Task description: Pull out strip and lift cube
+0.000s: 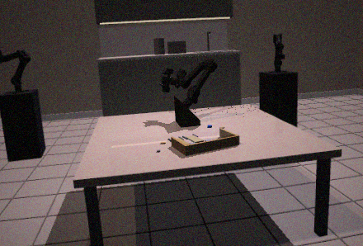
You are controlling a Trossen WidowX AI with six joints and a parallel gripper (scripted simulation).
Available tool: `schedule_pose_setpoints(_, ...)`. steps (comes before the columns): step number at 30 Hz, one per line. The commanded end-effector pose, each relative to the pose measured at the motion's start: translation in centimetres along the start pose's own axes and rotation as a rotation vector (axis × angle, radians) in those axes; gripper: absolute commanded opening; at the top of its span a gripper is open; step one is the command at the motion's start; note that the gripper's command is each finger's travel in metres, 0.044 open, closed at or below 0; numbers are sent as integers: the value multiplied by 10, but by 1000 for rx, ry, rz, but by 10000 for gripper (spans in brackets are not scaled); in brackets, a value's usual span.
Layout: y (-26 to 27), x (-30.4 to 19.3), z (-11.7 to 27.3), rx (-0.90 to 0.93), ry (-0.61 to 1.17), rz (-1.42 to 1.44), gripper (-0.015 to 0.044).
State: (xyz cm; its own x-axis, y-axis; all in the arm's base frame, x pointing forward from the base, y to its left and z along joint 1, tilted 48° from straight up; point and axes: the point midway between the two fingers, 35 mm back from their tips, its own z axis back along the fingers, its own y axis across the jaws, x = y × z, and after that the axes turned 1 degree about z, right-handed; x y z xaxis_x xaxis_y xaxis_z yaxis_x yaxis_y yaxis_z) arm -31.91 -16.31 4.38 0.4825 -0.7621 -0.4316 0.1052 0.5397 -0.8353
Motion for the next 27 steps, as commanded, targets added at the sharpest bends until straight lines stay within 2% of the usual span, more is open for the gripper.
schedule_pose_setpoints(1,-1,3,0,-3,-10,-5,400)
schedule_pose_setpoints(7,-33,90,15,-54,-327,-178,400)
schedule_pose_setpoints(13,-56,184,61,-2,-692,-348,400)
schedule_pose_setpoints(20,-63,273,147,208,-1090,-491,400)
schedule_pose_setpoints(27,-48,330,256,524,-1414,-511,400)
